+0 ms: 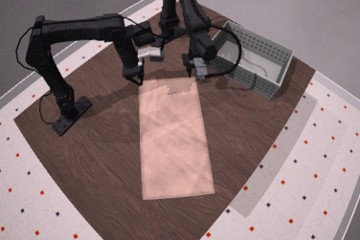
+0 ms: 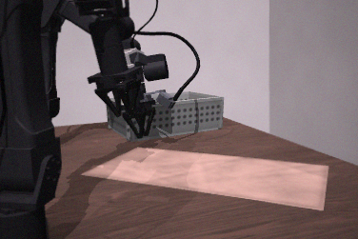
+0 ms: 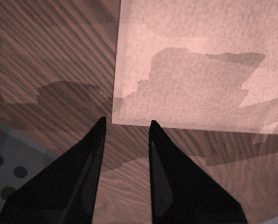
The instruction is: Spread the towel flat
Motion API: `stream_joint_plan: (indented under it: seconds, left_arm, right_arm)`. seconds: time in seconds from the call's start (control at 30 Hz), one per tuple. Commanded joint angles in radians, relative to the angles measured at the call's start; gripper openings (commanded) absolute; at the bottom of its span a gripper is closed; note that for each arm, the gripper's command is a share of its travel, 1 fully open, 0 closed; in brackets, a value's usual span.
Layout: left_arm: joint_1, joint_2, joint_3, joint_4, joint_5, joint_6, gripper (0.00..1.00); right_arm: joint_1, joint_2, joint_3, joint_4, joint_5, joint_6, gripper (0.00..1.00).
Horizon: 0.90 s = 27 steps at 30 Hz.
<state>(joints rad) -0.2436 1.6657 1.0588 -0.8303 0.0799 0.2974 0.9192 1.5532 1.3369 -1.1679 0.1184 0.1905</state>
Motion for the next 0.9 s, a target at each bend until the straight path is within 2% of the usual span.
stream_joint_plan:
  seconds: [0.0,0.03,0.2,0.5,0.87]
  left_arm:
    - [0.002,0.014,0.064,-0.059,0.007,0.030,0.34]
    - [0.002,-0.020,0.065,-0.059,0.007,0.030,0.34]
    - [0.002,-0.019,0.068,-0.062,0.007,0.031,0.34]
    - [0.002,-0.020,0.068,-0.047,0.006,0.031,0.34]
    - [0.002,-0.020,0.068,-0.047,0.007,0.031,0.34]
  right_arm:
    - [0.051,0.062,0.021,-0.019,-0.054,0.044,0.34]
    - [0.069,0.071,-0.028,0.020,-0.051,0.061,0.34]
    - [0.163,0.133,-0.073,0.118,-0.047,0.152,0.34]
    - [0.281,0.249,-0.077,0.249,-0.018,0.271,0.34]
    - [0.282,0.242,-0.064,0.263,-0.012,0.281,0.34]
